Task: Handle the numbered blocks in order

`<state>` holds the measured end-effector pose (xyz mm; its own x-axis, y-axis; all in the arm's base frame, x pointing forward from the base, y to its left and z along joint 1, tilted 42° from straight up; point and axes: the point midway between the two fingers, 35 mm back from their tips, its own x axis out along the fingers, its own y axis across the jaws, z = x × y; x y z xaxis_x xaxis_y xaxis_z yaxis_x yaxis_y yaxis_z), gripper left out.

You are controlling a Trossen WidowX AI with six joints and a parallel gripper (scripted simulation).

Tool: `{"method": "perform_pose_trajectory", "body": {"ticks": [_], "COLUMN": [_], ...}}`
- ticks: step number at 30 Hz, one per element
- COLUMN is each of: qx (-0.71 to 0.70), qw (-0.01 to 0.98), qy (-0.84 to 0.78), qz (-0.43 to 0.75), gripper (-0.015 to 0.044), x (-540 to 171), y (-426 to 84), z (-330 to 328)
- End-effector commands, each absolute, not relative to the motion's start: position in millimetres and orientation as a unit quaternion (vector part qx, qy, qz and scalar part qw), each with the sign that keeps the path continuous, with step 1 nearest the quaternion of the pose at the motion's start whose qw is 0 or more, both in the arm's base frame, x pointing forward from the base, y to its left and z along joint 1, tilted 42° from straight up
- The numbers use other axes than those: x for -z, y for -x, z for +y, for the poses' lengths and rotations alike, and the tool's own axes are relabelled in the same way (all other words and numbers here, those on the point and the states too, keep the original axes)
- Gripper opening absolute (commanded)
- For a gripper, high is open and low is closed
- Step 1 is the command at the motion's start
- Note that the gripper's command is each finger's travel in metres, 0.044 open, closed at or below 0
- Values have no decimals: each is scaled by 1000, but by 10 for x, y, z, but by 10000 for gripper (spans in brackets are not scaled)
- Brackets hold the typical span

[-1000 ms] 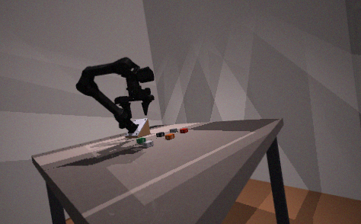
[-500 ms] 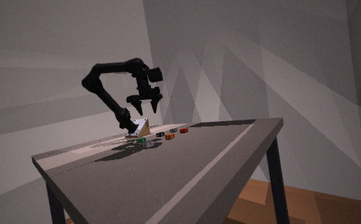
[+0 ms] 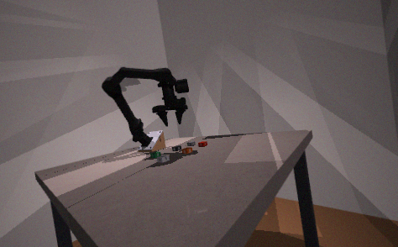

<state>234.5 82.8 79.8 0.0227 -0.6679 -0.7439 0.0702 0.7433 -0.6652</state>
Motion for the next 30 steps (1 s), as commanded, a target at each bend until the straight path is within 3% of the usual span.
{"method": "perform_pose_trajectory", "body": {"ticks": [1,12,19,30], "qx": [273,273,272,272], "qw": [677,677,678,678], "qy": [230,230,228,228], "qz": [644,644,644,644], "gripper": [400,400,400,400], "x": [-778,-765,-239,-221], "y": [-2337,-2343,-2465,-2466], "z": [849,867,1471,1488]}}
